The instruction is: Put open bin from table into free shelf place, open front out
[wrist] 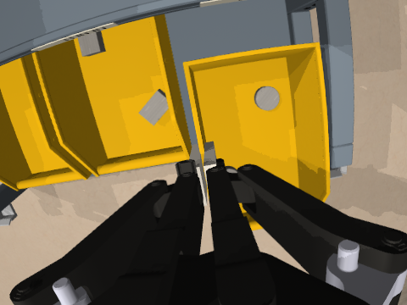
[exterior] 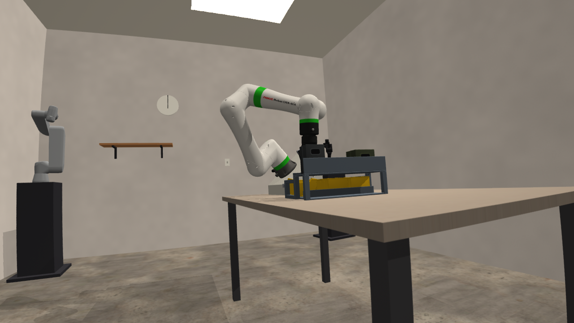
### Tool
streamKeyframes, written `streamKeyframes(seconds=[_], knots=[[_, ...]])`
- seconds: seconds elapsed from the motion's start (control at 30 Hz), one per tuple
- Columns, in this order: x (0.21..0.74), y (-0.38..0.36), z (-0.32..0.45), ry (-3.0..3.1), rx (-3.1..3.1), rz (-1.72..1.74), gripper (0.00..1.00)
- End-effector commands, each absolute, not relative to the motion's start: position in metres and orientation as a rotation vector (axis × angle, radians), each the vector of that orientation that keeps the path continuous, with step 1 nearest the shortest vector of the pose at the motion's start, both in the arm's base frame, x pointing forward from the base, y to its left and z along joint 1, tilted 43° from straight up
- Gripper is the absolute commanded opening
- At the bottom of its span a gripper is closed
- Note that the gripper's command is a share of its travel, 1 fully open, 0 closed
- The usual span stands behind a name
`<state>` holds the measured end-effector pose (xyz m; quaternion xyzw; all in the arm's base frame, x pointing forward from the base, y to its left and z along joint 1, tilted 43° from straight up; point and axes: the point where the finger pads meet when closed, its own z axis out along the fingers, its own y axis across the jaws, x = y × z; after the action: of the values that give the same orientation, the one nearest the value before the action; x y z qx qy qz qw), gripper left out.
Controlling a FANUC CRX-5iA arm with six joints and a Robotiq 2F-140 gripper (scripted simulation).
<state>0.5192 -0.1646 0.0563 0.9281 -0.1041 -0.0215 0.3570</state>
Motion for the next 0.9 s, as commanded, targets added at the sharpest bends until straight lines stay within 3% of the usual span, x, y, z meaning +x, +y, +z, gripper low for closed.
streamKeyframes(seconds=[0.0, 0.87], knots=[[0.5198, -0.1645, 0.0564, -0.268, 2.396, -0.054, 0.0], [0.5252, -0.1656, 0.0566, -0.264, 2.396, -0.044, 0.0]])
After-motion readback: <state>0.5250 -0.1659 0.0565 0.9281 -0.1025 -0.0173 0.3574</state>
